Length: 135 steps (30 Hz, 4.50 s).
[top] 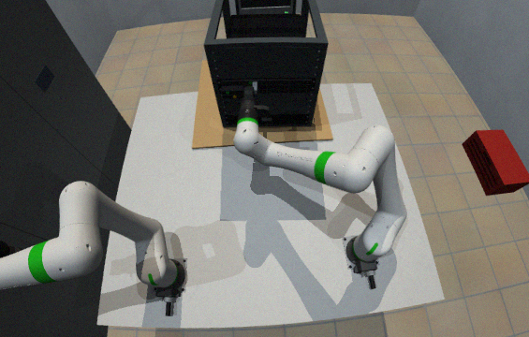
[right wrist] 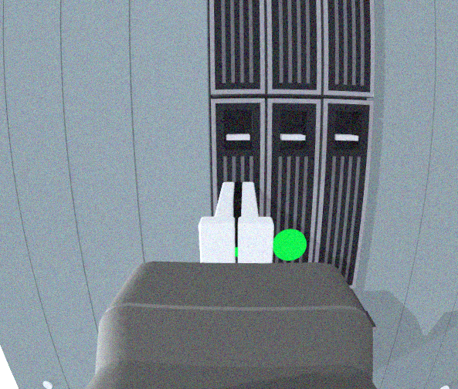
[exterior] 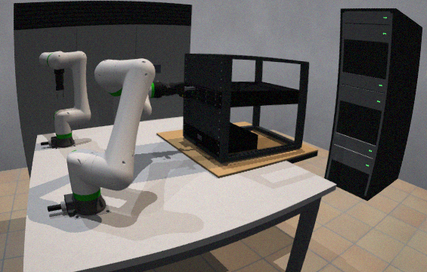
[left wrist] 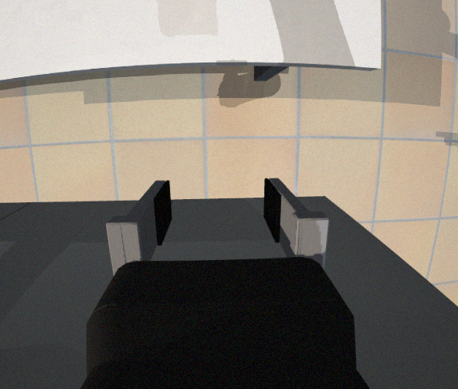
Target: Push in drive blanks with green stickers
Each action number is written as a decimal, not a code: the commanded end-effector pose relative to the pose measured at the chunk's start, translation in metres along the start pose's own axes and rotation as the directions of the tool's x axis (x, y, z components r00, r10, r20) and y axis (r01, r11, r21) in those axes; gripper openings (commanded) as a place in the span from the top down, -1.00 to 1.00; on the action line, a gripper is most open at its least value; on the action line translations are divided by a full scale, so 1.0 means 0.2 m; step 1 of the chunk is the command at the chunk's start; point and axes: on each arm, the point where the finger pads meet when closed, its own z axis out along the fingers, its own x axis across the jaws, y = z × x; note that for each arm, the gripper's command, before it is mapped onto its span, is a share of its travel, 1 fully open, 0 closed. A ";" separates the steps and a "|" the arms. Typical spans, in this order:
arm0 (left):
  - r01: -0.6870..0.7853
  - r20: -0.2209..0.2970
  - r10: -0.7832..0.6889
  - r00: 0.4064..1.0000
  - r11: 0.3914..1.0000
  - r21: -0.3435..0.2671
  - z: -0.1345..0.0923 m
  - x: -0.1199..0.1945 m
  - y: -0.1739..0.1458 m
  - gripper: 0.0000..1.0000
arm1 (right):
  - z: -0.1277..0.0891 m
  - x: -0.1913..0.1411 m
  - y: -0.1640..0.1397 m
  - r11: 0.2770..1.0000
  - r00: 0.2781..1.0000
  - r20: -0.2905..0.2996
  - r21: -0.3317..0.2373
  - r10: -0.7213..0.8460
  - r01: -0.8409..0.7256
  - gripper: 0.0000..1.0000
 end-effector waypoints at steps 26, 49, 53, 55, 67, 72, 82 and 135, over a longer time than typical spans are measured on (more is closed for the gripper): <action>0.000 0.000 0.000 1.000 1.000 -0.002 0.00 0.00 0.00 -1.00 | -0.12 -0.01 0.00 1.000 1.000 0.002 0.000 0.002 -0.002 1.00; 0.000 0.000 0.000 1.000 1.000 -0.002 0.00 0.00 0.00 -1.00 | -0.49 -0.01 0.00 1.000 1.000 0.002 0.000 0.002 -0.002 1.00; 0.000 0.000 0.000 1.000 1.000 -0.002 0.00 0.00 0.00 -1.00 | -0.49 0.00 0.01 1.000 1.000 0.002 0.000 0.002 -0.002 1.00; 0.000 0.000 0.000 1.000 1.000 -0.002 0.00 0.00 0.00 -1.00 | -0.49 0.00 0.03 1.000 1.000 0.002 0.000 0.002 -0.002 1.00; 0.000 0.000 0.000 1.000 1.000 -0.002 0.00 0.00 0.00 -1.00 | -0.49 0.06 0.28 1.000 1.000 0.002 0.000 0.002 -0.002 1.00; 0.000 0.000 0.000 1.000 1.000 -0.002 0.00 0.00 0.00 -1.00 | -0.49 0.10 0.42 1.000 1.000 0.002 0.000 0.002 -0.002 1.00; 0.000 0.000 0.000 1.000 1.000 -0.002 0.00 0.00 0.00 -1.00 | -0.49 0.13 0.54 1.000 1.000 0.002 0.000 0.002 -0.002 1.00; 0.000 0.000 0.000 1.000 1.000 -0.002 0.00 0.00 0.00 -1.00 | -0.22 0.13 0.55 1.000 1.000 0.002 0.000 0.002 -0.002 1.00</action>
